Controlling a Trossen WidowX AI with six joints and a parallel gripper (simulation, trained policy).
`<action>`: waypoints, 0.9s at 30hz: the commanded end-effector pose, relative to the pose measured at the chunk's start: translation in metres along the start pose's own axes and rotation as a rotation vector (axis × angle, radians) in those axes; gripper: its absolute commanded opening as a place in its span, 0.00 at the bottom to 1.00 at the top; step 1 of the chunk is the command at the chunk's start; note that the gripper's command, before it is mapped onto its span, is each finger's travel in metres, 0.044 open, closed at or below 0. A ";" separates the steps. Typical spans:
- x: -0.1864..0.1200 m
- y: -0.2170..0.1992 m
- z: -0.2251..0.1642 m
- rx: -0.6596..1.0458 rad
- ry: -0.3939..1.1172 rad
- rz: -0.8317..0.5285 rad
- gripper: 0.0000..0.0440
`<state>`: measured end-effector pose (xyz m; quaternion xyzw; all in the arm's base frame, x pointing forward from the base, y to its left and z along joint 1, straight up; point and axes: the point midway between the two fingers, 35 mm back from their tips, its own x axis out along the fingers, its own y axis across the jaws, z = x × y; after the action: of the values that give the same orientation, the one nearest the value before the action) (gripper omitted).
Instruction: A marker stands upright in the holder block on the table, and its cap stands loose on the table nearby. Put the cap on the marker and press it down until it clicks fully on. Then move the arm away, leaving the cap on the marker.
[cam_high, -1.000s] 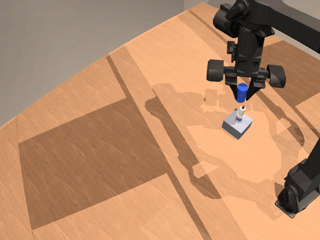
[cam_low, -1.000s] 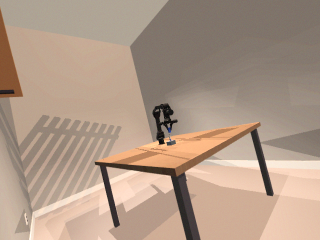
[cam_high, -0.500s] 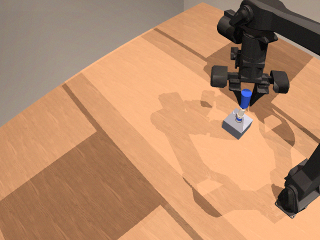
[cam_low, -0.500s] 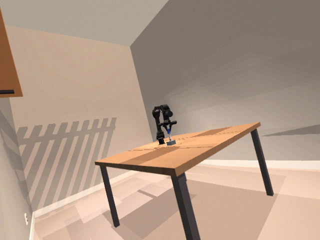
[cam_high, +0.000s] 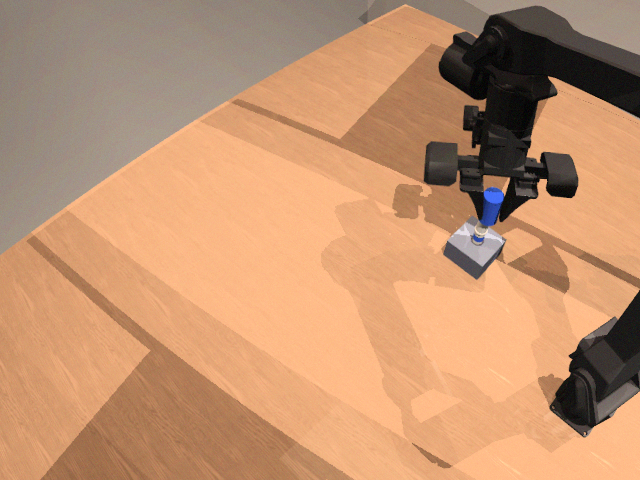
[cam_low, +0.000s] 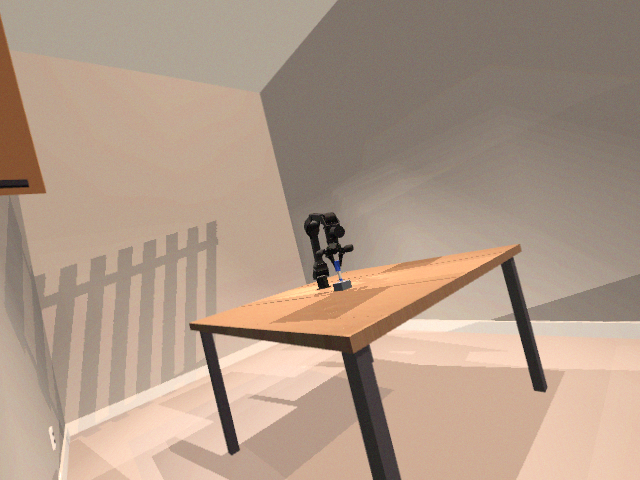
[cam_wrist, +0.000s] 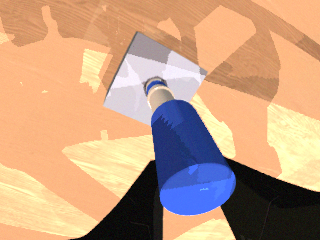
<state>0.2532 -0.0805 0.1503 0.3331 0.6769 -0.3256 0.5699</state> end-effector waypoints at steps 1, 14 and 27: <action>0.017 -0.001 0.001 -0.014 0.029 -0.015 0.00; 0.043 -0.003 0.006 -0.052 0.038 -0.023 0.00; 0.056 -0.007 0.004 -0.087 0.044 -0.039 0.09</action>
<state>0.2536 -0.0825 0.1095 0.3132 0.6892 -0.2936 0.5837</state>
